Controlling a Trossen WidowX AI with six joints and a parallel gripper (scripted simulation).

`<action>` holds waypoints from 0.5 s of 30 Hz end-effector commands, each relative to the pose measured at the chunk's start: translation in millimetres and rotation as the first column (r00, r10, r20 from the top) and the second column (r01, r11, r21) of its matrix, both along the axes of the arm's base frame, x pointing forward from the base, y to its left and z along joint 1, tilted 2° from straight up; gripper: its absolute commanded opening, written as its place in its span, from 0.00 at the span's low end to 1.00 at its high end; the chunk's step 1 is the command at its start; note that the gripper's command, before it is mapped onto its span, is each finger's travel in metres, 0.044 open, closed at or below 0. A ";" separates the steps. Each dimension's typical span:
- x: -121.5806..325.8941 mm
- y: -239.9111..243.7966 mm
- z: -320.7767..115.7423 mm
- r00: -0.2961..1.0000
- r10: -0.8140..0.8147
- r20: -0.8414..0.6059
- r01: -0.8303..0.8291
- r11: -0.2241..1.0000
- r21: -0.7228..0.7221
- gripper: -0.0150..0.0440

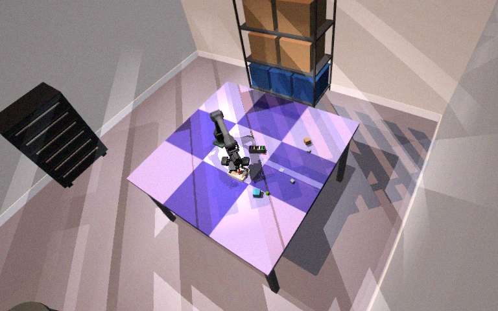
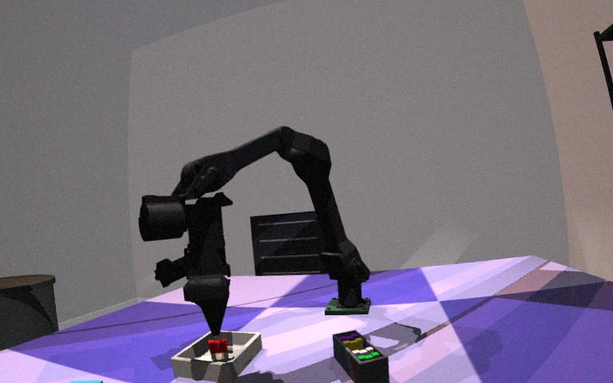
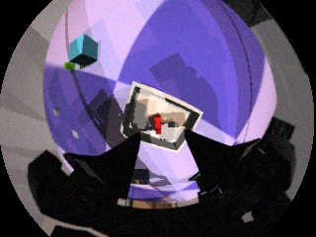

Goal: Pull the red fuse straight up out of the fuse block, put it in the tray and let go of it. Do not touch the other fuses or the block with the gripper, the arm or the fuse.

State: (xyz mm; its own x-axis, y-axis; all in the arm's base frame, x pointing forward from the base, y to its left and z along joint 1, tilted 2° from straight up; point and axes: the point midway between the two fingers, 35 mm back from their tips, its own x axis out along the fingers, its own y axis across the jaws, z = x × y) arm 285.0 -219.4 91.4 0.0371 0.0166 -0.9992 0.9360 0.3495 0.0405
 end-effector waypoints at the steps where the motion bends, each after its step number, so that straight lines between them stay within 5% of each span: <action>1: 0.1 -0.9 26.0 1.000 0.004 0.007 -0.004 1.000 -0.002 0.81; 15: -1.3 -0.4 33.1 1.000 -0.002 0.005 0.002 1.000 -0.004 0.81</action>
